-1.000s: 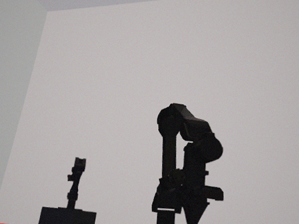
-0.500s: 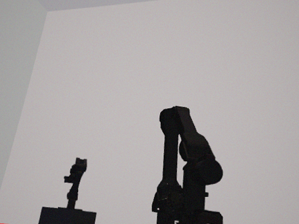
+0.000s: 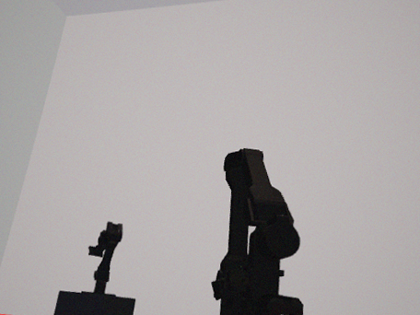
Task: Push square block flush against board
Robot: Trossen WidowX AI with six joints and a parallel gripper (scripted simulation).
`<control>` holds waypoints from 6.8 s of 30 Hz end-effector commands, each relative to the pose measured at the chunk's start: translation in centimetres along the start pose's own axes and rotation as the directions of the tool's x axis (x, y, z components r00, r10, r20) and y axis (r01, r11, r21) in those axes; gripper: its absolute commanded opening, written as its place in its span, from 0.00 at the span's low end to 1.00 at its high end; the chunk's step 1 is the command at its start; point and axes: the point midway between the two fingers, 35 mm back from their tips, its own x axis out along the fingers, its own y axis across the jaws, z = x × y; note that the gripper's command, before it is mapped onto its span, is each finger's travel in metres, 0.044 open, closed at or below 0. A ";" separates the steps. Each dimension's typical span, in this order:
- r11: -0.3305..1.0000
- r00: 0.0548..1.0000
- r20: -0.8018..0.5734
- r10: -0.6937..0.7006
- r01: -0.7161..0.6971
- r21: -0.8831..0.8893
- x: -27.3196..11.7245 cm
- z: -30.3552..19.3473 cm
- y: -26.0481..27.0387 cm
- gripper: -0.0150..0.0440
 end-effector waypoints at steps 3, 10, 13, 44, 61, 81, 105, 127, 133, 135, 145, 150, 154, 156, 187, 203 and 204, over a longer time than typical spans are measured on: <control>1.000 1.000 0.001 0.002 -0.002 -0.004 0.0 0.9 0.1 0.25; 1.000 1.000 0.002 0.002 -0.002 -0.004 0.0 1.9 0.2 0.25; 1.000 1.000 0.002 0.002 -0.002 -0.004 0.0 2.3 0.3 0.25; 1.000 1.000 0.006 0.003 -0.003 -0.005 -0.1 6.6 1.0 0.25; 1.000 1.000 0.008 0.003 -0.003 -0.005 -0.2 8.4 1.4 0.25; 1.000 1.000 0.005 0.003 -0.003 -0.005 -0.1 5.2 1.5 0.25; 0.998 1.000 0.005 0.005 -0.004 -0.057 -5.7 3.9 1.7 0.25; 0.680 1.000 0.006 0.009 -0.002 -0.733 -6.3 5.6 6.6 0.25; 0.513 1.000 0.006 0.010 0.000 -0.859 -6.3 6.0 7.9 0.25; 0.452 1.000 0.007 0.010 0.001 -0.892 -6.3 6.2 8.3 0.25; 0.120 1.000 0.007 0.012 0.006 -0.993 -6.2 7.0 10.3 0.25; -0.054 1.000 0.008 0.013 0.008 -0.999 -6.1 7.3 11.4 0.25; -0.192 1.000 0.008 0.013 0.010 -0.981 -6.0 7.6 12.1 0.25; -0.254 1.000 0.008 0.014 0.011 -0.967 -5.9 7.8 12.5 0.25; -0.277 1.000 0.009 0.012 0.012 -0.961 -0.4 8.6 10.8 0.25; -0.277 1.000 0.009 0.010 0.012 -0.961 -0.4 9.5 8.6 0.25; -0.277 1.000 0.009 0.010 0.012 -0.961 -0.4 9.5 8.5 0.25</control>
